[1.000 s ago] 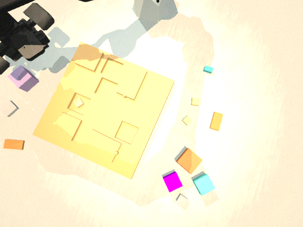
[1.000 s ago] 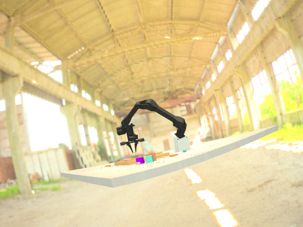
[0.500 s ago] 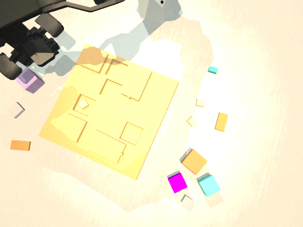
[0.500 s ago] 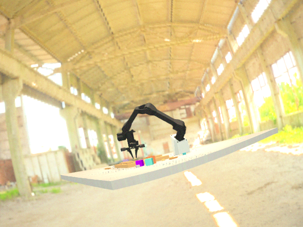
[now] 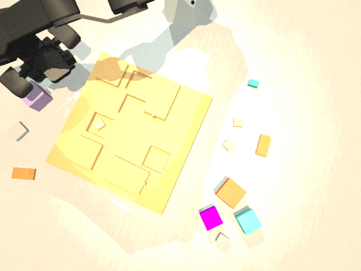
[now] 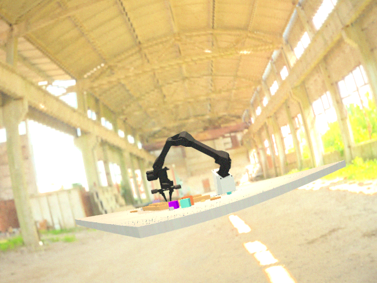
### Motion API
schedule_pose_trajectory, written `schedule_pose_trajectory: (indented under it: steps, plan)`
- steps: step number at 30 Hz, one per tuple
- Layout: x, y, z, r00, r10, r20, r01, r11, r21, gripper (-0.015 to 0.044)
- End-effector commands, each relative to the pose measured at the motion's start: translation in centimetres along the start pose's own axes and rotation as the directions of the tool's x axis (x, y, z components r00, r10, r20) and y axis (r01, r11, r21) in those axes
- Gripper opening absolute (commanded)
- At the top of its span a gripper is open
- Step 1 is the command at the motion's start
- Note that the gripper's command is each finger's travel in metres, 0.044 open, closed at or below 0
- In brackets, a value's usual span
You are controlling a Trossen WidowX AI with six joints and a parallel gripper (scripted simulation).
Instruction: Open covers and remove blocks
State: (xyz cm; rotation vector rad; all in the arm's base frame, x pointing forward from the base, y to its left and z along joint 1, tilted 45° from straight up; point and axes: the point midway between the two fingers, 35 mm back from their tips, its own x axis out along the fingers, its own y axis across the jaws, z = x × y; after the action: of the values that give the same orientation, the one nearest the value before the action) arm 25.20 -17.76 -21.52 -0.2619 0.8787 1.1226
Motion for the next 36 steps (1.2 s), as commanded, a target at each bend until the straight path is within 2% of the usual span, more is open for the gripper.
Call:
schedule_pose_trajectory:
  steps: [1,7,21,36]
  plan:
    - [1.0,0.4,0.2,1.000,0.009,0.006,-0.009,1.000,0.008,0.0080]
    - [1.1,0.4,0.2,1.000,0.009,0.006,-0.009,1.000,0.008,0.0080]
    - [0.6,0.2,0.0,1.000,0.005,0.002,-0.005,1.000,0.001,0.0440]
    - [-4.1,0.1,0.0,1.000,0.006,0.001,-0.006,1.000,0.006,0.0440]
